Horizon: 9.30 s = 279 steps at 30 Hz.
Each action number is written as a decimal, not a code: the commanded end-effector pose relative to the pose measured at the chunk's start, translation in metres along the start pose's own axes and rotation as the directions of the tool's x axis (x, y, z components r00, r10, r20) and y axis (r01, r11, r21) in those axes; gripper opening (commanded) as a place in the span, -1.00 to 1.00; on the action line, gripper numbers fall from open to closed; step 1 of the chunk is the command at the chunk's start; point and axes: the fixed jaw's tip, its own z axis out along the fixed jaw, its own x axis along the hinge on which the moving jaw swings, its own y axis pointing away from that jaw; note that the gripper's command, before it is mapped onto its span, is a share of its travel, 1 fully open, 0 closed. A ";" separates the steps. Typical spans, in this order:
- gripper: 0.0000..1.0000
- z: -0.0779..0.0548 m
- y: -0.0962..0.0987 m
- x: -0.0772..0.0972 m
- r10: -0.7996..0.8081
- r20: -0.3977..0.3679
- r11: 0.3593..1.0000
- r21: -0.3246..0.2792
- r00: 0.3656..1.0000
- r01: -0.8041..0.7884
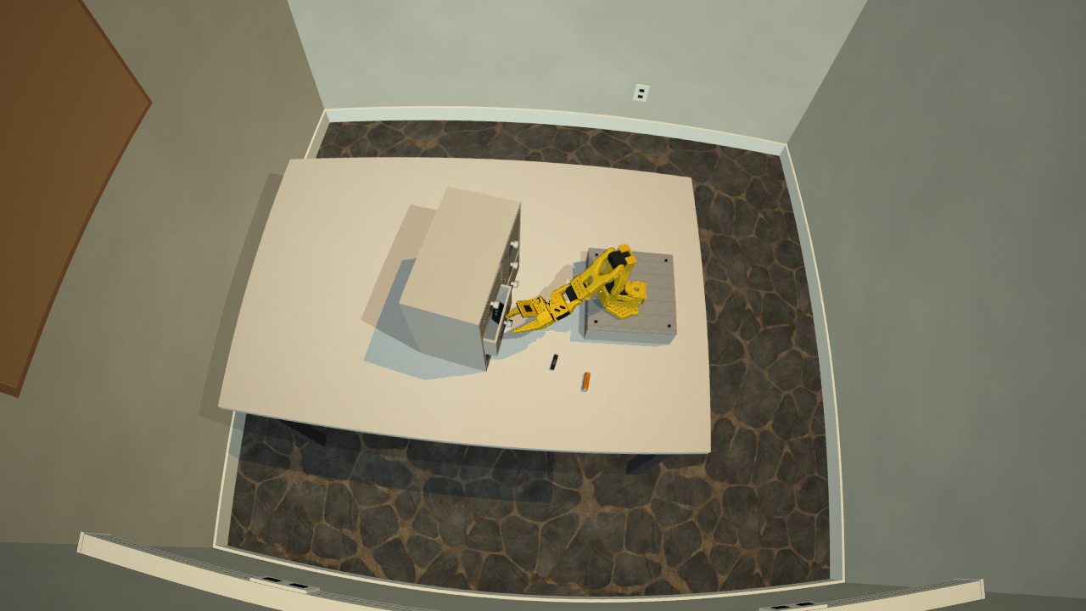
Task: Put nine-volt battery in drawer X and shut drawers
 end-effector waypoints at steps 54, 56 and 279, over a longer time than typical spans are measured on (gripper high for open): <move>-1.00 0.003 -0.007 -0.003 0.016 0.008 1.000 0.024 1.000 -0.016; -1.00 0.003 -0.007 -0.003 0.016 0.008 1.000 0.024 1.000 -0.016; -0.57 -0.119 0.003 0.070 -0.068 -0.636 0.998 -0.050 0.769 0.046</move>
